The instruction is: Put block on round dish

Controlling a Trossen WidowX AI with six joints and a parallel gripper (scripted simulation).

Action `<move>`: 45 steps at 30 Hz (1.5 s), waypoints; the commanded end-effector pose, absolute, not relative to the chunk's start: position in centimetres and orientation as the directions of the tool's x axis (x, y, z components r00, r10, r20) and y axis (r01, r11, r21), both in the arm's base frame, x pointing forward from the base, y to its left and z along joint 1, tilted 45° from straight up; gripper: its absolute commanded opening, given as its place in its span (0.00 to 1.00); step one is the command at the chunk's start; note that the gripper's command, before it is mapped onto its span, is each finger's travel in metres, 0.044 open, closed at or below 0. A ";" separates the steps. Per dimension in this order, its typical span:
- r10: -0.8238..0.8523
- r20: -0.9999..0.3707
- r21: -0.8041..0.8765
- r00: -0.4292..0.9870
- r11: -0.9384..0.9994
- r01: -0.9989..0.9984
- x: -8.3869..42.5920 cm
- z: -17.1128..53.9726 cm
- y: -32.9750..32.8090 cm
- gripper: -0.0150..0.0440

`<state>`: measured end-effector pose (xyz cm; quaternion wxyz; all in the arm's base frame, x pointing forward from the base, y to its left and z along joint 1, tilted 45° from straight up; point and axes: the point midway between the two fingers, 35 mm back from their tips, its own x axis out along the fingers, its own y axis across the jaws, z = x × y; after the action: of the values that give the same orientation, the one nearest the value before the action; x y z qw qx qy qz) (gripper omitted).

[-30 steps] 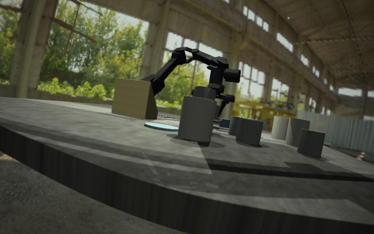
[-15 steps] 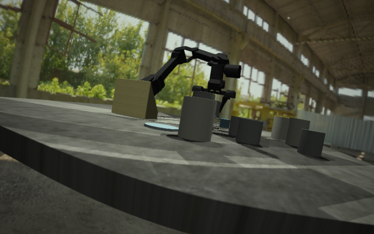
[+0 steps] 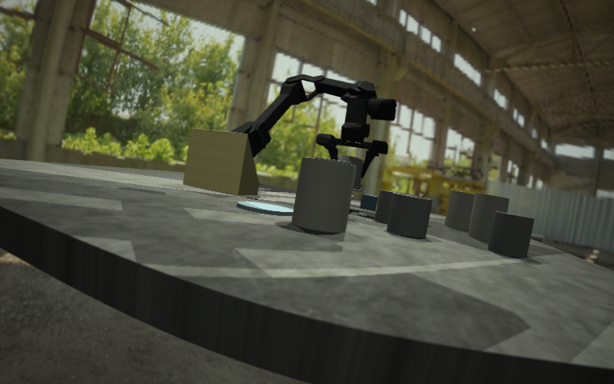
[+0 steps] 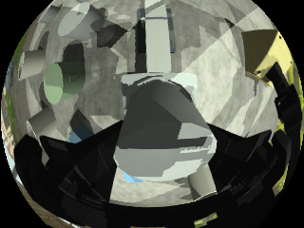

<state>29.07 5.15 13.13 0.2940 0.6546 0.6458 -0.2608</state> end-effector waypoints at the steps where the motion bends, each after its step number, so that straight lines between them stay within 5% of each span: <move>1: 0.692 -0.720 0.073 0.053 0.000 0.997 29.5 13.9 4.6 0.25; 45: 0.679 -0.727 0.082 0.099 -0.058 0.995 29.1 18.0 0.6 0.25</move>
<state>29.04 1.12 17.53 0.2957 0.6760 0.6214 -0.2633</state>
